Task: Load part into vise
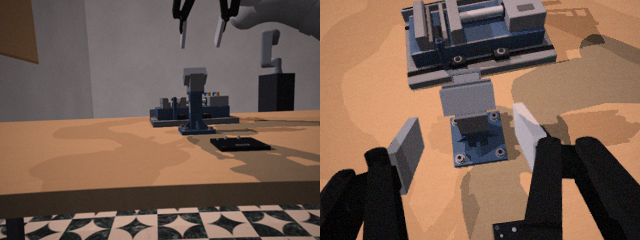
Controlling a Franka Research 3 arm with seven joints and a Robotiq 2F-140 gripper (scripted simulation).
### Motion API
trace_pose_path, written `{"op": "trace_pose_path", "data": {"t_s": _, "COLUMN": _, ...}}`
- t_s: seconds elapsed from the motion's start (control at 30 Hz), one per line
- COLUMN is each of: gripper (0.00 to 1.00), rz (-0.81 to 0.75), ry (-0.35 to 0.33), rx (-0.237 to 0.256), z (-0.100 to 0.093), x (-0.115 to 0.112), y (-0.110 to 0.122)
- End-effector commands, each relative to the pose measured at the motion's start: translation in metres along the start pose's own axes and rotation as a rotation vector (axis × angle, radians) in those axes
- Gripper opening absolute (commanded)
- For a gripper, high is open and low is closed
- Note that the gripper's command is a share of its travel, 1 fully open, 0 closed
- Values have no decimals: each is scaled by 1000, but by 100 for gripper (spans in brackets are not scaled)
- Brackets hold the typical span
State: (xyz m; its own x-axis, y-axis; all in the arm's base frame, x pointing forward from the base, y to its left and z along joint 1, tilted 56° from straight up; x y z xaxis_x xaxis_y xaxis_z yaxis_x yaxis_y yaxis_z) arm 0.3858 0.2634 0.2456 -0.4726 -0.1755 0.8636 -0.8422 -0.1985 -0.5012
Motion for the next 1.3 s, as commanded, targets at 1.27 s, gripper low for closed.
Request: {"op": "trace_pose_path", "data": {"t_s": 1.27, "gripper": 51, "rz": -11, "ry": 7, "rx": 0, "z": -37, "x": 1, "y": 2}}
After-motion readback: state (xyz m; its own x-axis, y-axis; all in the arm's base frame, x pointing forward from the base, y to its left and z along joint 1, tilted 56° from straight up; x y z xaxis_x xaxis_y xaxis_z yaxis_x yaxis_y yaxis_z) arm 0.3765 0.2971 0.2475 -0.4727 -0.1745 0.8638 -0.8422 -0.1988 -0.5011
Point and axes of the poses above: the point where the finger pads meet when closed, its own z axis out along the fingers, its own y axis across the jaws, x = y × z, the point moved 8 cm from there along -z, back along the fingers, and after that the axes turned 12 degrees about -z, right-handed, at the moved point
